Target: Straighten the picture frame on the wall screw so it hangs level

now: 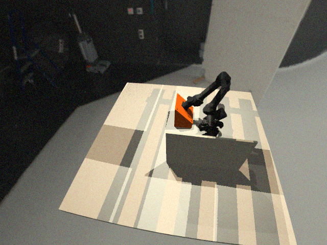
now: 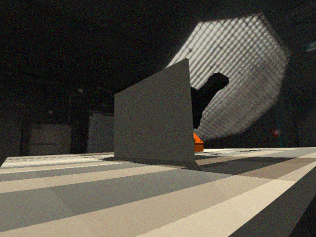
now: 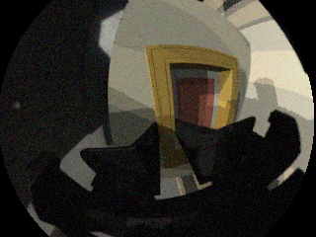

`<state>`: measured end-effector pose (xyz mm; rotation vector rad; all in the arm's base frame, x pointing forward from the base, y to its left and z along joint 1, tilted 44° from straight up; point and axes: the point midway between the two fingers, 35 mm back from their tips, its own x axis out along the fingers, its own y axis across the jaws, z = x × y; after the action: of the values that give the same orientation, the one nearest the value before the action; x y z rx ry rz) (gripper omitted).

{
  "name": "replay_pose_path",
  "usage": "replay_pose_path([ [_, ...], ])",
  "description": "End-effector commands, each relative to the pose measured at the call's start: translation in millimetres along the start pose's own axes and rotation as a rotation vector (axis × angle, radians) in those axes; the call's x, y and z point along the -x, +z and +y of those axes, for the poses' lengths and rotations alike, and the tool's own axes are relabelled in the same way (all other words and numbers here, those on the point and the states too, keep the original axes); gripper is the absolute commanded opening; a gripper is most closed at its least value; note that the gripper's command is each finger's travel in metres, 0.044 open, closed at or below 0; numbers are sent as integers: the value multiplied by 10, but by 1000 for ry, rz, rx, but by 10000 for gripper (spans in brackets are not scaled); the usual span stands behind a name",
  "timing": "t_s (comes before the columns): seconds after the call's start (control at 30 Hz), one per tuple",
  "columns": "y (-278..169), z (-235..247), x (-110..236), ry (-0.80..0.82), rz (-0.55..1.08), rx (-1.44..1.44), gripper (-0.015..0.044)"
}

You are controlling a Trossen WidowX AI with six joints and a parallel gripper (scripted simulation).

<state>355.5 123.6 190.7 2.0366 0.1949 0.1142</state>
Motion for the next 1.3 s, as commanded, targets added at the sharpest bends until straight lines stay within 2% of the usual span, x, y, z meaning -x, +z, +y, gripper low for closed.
replay_pose_path([
  [0.0, 22, 31, -2, 10, -6, -2, 0],
  [1.27, 82, 26, -2, 10, -6, -2, 0],
])
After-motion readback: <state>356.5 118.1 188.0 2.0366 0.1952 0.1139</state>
